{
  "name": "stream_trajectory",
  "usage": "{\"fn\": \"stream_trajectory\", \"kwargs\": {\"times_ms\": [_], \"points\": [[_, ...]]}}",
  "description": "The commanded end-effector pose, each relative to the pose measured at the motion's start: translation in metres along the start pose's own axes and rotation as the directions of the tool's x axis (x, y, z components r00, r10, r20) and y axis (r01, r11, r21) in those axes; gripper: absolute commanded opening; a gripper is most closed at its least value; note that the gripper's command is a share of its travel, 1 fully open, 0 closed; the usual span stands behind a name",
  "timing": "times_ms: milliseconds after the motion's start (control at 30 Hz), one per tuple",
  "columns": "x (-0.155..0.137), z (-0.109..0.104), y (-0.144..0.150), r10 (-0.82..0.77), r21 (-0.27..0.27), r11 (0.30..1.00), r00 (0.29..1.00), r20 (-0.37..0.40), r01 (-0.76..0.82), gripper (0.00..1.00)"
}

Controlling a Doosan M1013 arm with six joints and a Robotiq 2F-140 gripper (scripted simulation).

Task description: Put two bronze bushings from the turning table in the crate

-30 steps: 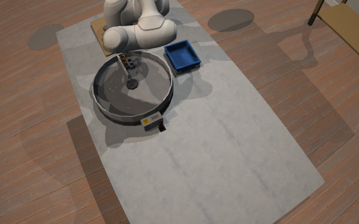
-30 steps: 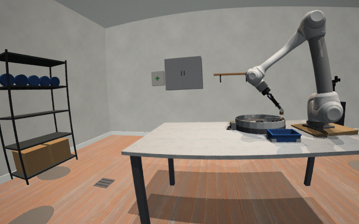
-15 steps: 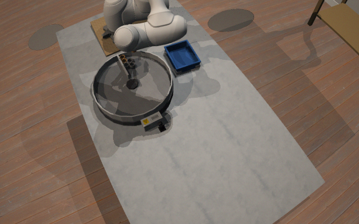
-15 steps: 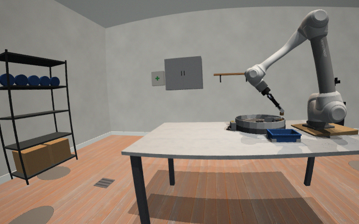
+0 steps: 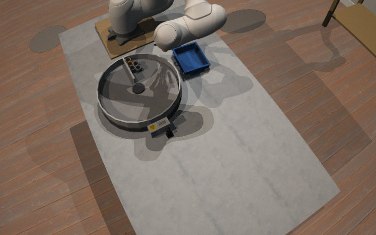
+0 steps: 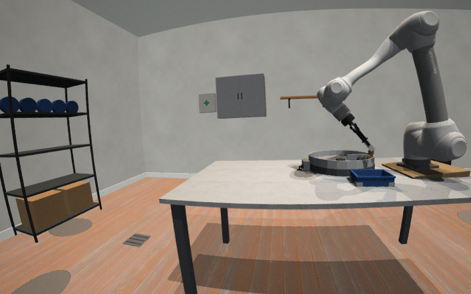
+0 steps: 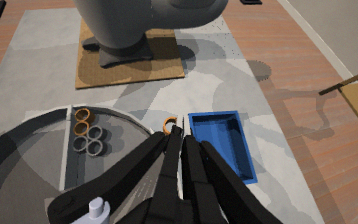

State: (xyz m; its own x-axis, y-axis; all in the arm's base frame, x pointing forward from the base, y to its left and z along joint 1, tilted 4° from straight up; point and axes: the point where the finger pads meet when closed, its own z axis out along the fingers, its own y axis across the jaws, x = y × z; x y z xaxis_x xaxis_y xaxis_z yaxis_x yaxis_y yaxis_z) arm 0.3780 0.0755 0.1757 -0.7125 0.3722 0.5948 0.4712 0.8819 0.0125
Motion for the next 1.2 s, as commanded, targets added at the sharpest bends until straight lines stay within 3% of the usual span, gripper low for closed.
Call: {"fn": "stream_trajectory", "kwargs": {"times_ms": [0, 167, 467, 1167], "points": [[-0.001, 0.000, 0.042, 0.001, 0.001, 1.000, 1.000, 0.001, -0.001, 0.00], [0.000, 0.000, 0.092, 0.001, 0.001, 1.000, 1.000, 0.001, -0.001, 0.00], [0.001, 0.000, 0.130, 0.001, 0.001, 1.000, 1.000, 0.001, -0.001, 0.00], [0.001, 0.000, 0.134, 0.001, 0.001, 1.000, 1.000, 0.001, -0.001, 0.00]]}}
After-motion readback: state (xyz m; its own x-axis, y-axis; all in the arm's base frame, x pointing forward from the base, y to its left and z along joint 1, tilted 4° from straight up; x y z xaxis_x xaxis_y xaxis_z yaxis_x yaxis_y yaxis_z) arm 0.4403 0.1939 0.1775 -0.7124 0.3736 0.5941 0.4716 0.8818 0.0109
